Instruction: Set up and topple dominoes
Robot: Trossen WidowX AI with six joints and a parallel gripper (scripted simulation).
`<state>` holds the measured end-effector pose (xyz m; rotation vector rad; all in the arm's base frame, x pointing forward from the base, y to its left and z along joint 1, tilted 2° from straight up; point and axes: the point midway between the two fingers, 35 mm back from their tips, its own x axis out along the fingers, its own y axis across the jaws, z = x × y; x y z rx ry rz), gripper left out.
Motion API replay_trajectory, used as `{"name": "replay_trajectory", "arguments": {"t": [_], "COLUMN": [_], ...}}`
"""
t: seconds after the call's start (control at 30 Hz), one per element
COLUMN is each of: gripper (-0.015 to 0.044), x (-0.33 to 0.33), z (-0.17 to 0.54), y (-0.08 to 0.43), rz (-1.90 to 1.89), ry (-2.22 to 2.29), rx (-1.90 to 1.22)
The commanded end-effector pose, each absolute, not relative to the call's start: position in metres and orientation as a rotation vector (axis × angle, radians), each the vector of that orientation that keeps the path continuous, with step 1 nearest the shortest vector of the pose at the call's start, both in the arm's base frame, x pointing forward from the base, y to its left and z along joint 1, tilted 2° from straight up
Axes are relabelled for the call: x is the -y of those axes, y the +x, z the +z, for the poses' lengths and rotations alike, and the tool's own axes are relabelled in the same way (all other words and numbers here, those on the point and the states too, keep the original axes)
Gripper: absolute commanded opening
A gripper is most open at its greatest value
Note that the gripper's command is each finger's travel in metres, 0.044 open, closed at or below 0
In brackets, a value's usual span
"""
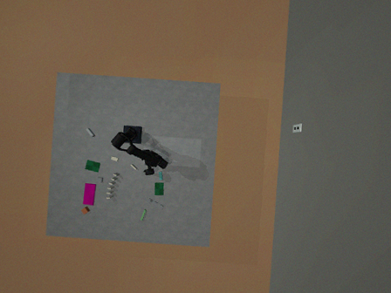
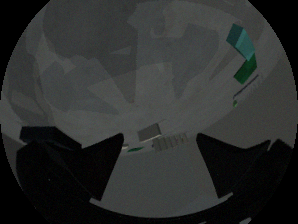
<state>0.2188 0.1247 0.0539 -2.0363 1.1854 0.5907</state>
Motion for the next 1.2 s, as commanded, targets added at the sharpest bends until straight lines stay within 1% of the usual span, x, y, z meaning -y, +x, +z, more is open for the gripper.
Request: {"name": "replay_trajectory", "arguments": {"t": [0.0,0.2,0.4,0.6,0.87,1.17], "gripper": [0.044,0.044,0.044,0.044,0.044,0.044], "x": [-0.091,-0.04,0.009,0.055,0.11,0.12], "z": [0.055,0.059,0.067,0.077,0.093,0.092], "y": [0.23,0.239,0.239,0.232,0.213,0.21], "rz": [0.693,0.848,0.956,1.019,1.02,1.008], "ry": [-1.895,-1.673,-1.443,-1.248,-1.081,-1.064], "rx": [-1.334,-1.478,-1.51,-1.454,-1.291,-1.258]}}
